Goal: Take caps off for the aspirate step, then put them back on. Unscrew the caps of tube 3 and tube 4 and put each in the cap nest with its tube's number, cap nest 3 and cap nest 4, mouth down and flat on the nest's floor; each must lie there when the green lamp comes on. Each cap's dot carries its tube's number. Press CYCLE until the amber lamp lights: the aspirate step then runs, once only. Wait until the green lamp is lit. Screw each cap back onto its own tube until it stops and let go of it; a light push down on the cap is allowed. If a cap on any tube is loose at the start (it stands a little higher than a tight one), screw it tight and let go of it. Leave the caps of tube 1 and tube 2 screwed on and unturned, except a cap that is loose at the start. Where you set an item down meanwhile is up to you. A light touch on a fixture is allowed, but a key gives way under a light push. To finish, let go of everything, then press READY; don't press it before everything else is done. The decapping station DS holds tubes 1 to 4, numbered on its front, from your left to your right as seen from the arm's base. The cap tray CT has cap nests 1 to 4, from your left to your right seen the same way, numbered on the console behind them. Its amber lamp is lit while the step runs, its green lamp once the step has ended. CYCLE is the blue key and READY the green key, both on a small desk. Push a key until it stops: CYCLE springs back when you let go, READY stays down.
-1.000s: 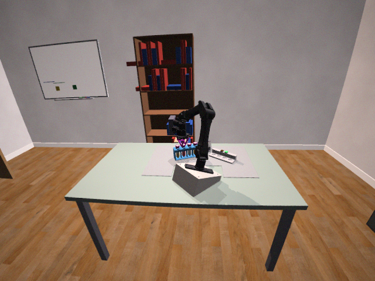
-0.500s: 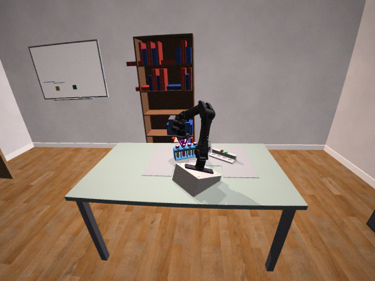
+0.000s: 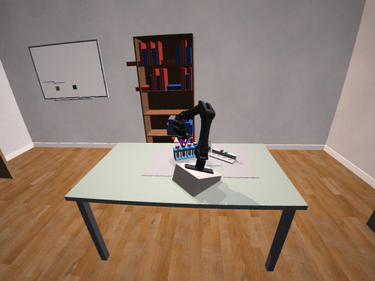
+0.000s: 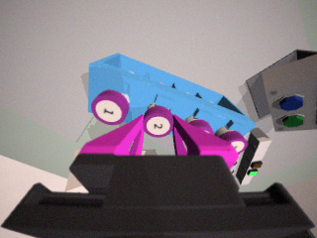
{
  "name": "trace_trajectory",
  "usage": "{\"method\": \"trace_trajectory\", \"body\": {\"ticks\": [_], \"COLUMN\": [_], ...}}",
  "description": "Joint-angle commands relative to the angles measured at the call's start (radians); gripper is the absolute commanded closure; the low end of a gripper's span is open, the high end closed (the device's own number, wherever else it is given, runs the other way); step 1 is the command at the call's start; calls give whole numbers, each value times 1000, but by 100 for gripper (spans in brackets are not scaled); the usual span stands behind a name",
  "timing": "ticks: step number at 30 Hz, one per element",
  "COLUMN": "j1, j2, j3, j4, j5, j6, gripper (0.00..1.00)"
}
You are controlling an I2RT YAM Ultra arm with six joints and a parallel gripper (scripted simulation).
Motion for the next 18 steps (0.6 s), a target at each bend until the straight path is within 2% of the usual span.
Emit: {"method": "trace_trajectory", "body": {"ticks": [1, 12, 18], "j1": [2, 2, 2], "j2": [-6, -6, -6], "j3": [4, 4, 4], "j4": [6, 6, 6], "j5": [-1, -1, -1], "j6": [110, 290, 298], "gripper": [100, 100, 100]}}
